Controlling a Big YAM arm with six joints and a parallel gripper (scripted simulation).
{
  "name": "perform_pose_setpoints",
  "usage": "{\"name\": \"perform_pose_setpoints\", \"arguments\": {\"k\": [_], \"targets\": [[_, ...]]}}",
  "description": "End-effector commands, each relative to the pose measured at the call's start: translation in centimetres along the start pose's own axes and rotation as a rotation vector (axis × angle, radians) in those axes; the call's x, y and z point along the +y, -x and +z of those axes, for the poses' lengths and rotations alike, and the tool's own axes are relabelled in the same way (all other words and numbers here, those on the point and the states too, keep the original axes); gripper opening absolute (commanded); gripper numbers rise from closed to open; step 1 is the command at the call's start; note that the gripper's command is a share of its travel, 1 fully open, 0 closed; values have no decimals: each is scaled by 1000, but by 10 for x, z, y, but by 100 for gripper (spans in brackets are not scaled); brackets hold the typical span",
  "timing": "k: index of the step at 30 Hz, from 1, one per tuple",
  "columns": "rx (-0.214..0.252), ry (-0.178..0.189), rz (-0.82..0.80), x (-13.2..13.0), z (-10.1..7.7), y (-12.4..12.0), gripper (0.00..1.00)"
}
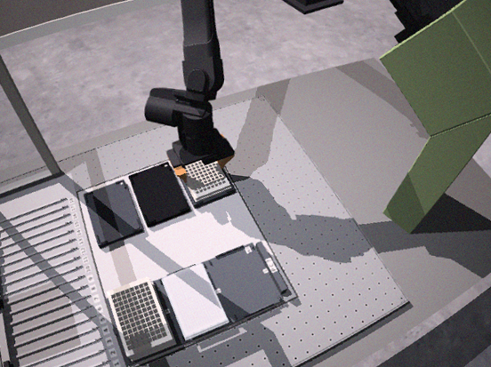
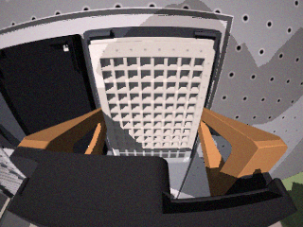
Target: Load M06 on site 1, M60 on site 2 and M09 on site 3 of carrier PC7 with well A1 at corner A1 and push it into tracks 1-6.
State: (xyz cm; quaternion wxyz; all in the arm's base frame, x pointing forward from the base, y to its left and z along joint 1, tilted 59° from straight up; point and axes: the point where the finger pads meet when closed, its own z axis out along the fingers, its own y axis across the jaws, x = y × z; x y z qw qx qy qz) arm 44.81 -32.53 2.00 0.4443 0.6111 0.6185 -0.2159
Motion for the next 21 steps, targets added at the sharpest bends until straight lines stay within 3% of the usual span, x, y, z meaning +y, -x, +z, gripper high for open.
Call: {"name": "perform_pose_setpoints", "arguments": {"k": [1,4,5,21], "targets": [[-1,8,-3,1,-4,-1,0],[-1,8,-3,1,-4,-1,0],[-2,24,0,6,-16,-3,0],[3,18,-3,4,-53,-3,0]]}}
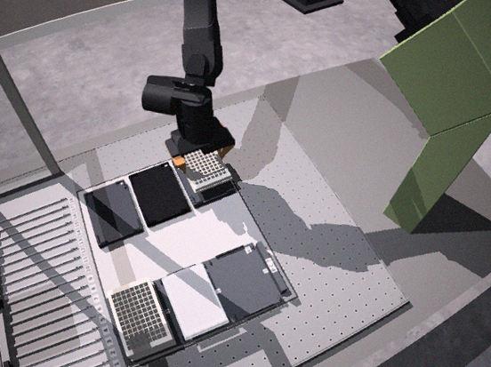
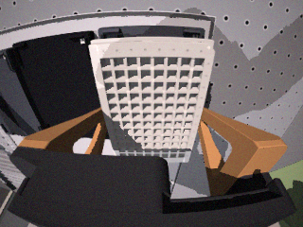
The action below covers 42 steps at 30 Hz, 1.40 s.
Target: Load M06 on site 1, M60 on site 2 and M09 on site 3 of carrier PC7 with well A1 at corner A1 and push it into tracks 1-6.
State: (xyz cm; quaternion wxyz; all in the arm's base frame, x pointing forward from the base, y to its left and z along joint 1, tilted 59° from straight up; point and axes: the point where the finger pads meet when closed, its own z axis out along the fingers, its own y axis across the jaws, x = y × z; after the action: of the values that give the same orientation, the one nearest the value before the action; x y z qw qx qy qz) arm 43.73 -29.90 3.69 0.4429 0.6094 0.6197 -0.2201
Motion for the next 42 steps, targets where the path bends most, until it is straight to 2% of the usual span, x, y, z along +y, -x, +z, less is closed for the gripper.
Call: {"name": "perform_pose_setpoints", "arguments": {"k": [1,6,17,19,20,24,25,29,42], "targets": [[6,23,6,5,-22,-4,0],[6,23,6,5,-30,-3,0],[4,25,8,6,-59,-2,0],[6,26,8,6,-59,-2,0],[0,15,8,4,-51,0,0],[0,15,8,4,-51,0,0],[9,19,31,4,-53,-15,0],[8,20,31,5,-53,-31,0],[3,31,42,18,-54,-71,0]]}}
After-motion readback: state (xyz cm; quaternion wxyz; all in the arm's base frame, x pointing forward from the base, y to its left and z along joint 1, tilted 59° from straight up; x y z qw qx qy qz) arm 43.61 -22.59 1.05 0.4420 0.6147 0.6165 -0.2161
